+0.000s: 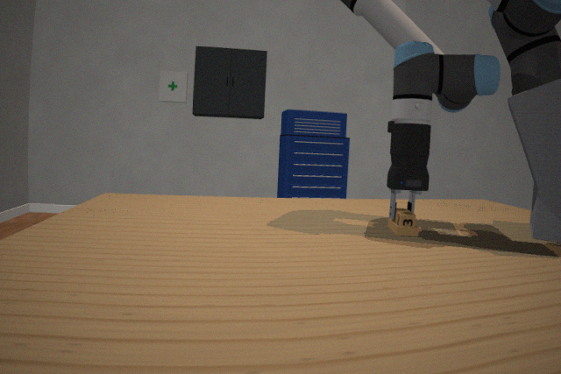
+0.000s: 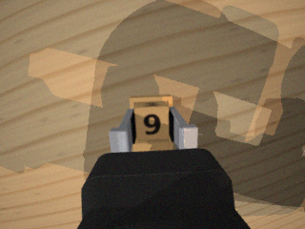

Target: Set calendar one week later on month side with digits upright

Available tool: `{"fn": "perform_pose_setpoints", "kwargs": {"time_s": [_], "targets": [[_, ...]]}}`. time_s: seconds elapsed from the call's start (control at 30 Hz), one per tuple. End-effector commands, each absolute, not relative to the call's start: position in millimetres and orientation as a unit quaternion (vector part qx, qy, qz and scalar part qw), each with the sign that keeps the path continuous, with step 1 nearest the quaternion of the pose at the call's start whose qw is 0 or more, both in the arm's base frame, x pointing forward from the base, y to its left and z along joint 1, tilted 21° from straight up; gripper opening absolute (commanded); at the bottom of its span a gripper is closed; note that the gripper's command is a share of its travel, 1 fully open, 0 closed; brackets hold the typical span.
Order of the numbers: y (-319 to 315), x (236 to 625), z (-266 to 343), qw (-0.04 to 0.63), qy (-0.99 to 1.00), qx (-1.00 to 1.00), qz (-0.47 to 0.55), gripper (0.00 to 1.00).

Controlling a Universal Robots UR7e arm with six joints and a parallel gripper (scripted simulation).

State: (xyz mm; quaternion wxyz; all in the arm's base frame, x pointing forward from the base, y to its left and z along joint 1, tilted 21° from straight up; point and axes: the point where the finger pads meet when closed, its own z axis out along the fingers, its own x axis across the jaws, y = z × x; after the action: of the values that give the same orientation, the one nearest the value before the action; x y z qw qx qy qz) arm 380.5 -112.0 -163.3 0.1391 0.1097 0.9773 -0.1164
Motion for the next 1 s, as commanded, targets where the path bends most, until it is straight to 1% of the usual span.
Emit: {"fn": "perform_pose_setpoints", "kwargs": {"time_s": [0.0, 0.97], "targets": [[-109, 378, -157, 0.139, 0.977, 0.109, -0.116, 0.57], [-90, 359, -87, 0.139, 0.977, 0.109, -0.116, 0.57]]}}
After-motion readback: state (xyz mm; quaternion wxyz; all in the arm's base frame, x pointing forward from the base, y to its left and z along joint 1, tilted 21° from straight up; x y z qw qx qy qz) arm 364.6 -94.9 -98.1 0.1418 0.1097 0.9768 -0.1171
